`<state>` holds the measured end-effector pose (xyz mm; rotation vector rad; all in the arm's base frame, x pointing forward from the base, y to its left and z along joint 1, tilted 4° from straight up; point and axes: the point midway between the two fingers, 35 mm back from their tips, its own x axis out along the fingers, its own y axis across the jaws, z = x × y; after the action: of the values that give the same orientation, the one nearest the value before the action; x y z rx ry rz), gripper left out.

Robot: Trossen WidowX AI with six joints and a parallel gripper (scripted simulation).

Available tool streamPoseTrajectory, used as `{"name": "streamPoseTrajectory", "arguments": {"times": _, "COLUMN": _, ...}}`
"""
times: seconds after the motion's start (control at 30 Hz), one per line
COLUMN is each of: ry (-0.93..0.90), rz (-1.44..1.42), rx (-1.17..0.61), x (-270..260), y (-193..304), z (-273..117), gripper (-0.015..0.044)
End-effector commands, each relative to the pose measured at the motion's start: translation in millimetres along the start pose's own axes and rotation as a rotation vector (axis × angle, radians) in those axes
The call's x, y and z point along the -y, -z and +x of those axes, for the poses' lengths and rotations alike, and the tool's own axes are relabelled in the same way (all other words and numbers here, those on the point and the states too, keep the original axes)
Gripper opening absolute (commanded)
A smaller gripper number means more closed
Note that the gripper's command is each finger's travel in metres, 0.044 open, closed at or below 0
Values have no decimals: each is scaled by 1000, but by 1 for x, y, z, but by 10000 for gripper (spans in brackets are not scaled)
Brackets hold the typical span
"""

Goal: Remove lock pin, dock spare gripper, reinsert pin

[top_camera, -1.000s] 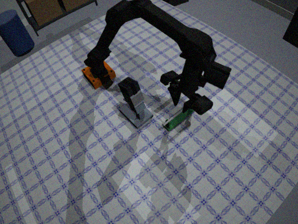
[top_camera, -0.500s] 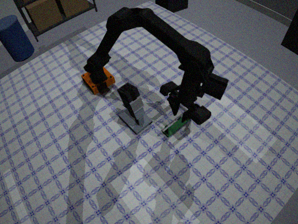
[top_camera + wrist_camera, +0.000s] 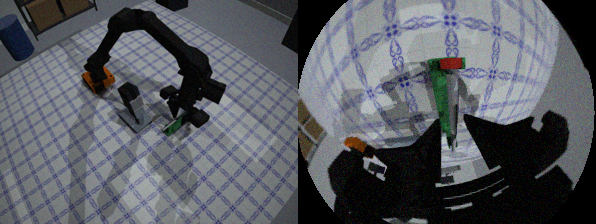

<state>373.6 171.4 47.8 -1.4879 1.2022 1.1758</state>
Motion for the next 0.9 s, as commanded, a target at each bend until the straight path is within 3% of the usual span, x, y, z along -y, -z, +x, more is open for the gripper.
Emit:
{"name": "streamPoseTrajectory", "arguments": {"times": 0.0, "ry": -9, "rz": -2, "rx": 0, "x": -2, "y": -2, "z": 10, "gripper": 180}}
{"name": "streamPoseTrajectory", "arguments": {"times": 0.3, "ry": -9, "rz": -2, "rx": 0, "x": -2, "y": -3, "z": 12, "gripper": 180}}
{"name": "streamPoseTrajectory", "arguments": {"times": 0.53, "ry": -9, "rz": -2, "rx": 0, "x": -2, "y": -3, "z": 12, "gripper": 0}}
{"name": "streamPoseTrajectory", "arguments": {"times": 0.87, "ry": -9, "rz": -2, "rx": 0, "x": -2, "y": -3, "z": 11, "gripper": 0}}
